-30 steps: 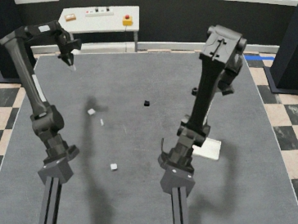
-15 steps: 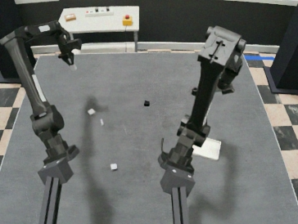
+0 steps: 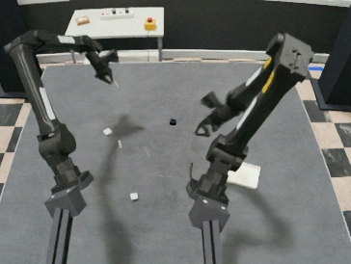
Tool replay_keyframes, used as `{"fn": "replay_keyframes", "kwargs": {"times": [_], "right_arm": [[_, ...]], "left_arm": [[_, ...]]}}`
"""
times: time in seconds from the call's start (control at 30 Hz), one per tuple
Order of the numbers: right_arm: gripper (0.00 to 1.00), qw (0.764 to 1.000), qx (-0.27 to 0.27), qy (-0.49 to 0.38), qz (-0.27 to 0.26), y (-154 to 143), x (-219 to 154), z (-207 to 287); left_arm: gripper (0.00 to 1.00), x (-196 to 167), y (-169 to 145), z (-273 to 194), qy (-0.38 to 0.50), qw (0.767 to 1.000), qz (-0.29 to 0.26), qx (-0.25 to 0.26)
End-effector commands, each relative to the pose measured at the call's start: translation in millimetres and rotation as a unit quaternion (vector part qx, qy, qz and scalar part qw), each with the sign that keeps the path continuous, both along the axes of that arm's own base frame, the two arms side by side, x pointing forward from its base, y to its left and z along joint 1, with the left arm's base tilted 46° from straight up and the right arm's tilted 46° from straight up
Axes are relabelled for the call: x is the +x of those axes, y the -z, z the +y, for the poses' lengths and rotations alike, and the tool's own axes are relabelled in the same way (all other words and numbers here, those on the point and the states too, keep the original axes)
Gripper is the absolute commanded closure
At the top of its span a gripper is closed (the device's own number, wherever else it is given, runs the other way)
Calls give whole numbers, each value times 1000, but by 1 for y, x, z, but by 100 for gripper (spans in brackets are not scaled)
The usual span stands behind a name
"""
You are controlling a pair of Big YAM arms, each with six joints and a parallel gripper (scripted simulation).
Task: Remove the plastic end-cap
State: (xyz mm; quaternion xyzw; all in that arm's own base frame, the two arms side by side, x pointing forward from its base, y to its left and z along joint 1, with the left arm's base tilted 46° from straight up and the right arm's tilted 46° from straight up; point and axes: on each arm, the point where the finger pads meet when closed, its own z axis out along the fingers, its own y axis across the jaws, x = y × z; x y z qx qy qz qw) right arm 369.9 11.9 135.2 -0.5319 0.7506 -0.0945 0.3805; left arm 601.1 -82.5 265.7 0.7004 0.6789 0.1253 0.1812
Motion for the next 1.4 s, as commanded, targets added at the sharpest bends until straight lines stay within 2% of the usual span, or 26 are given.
{"fn": "replay_keyframes", "kwargs": {"times": [0.0, 0.17, 0.23, 0.27, 0.37, 0.47, 0.73, 0.8, 0.87, 0.97, 1.1, 1.3, 1.37], "right_arm": [[0, 990, -52, -128, -18, 32, 35, 48], [0, 963, -78, -260, -2, 88, 52, 111], [0, 963, -78, -260, -2, 88, 52, 111], [0, 956, -82, -280, 1, 98, 53, 122], [0, 938, -91, -334, 11, 124, 59, 149], [0, 921, -96, -376, 27, 147, 60, 170], [0, 892, -104, -439, 45, 182, 66, 207], [0, 892, -104, -439, 45, 182, 66, 207], [0, 889, -104, -444, 48, 185, 65, 210], [0, 887, -99, -446, 61, 194, 58, 214], [0, 888, -101, -446, 51, 187, 62, 216], [0, 890, -101, -441, 51, 187, 65, 212], [0, 890, -101, -441, 51, 187, 65, 212]], "left_arm": [[100, 11, 51, -22, -85, 993, 16, -77], [100, 11, 122, -23, -161, 969, 45, -181], [100, 11, 122, -23, -161, 969, 45, -181], [100, 9, 120, -22, -171, 963, 39, -203], [100, 4, 157, -16, -208, 941, 55, -259], [100, -7, 204, -9, -247, 914, 83, -309], [100, -58, 277, 9, -334, 819, 141, -445], [100, -58, 277, 9, -334, 819, 141, -445], [100, -73, 282, 13, -347, 793, 151, -478], [100, -104, 303, 18, -370, 742, 184, -529], [100, -137, 314, 19, -381, 698, 212, -568], [100, -180, 318, 13, -377, 650, 249, -611], [100, -180, 318, 13, -377, 650, 249, -611]]}}
